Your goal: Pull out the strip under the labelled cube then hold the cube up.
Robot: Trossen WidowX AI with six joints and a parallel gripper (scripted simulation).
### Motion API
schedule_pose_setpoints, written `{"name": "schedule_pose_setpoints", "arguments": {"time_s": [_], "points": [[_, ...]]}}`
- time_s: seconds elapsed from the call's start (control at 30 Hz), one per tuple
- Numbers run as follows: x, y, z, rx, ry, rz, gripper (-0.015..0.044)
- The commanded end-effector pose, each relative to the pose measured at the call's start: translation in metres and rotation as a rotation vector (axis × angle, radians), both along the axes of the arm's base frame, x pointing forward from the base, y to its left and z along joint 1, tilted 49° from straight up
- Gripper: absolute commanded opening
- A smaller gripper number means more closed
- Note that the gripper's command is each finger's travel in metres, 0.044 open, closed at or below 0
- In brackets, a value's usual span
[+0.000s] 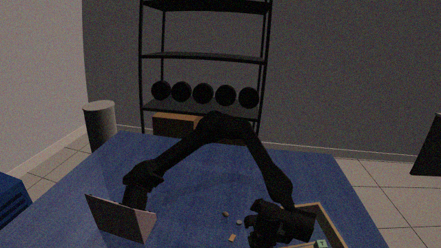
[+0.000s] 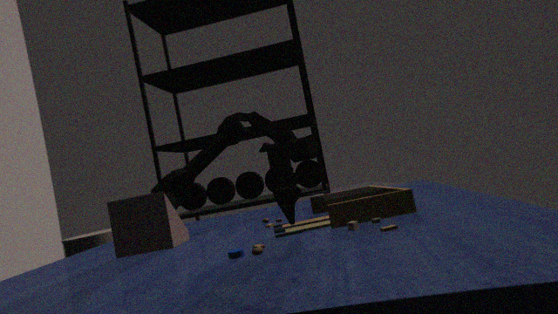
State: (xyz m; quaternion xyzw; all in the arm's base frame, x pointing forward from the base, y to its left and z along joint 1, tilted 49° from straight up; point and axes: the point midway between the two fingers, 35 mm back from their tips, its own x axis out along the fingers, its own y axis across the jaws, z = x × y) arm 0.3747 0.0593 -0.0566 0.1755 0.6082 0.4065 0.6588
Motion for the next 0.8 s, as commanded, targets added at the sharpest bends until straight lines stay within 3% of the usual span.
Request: {"name": "schedule_pose_setpoints", "arguments": {"time_s": [0.0, 0.77], "points": [[-0.007, 0.002, -0.004, 0.001, 0.003, 0.008, 0.0000], [-0.040, -0.007, -0.011, 0.001, 0.004, 0.008, 0.0000]]}}
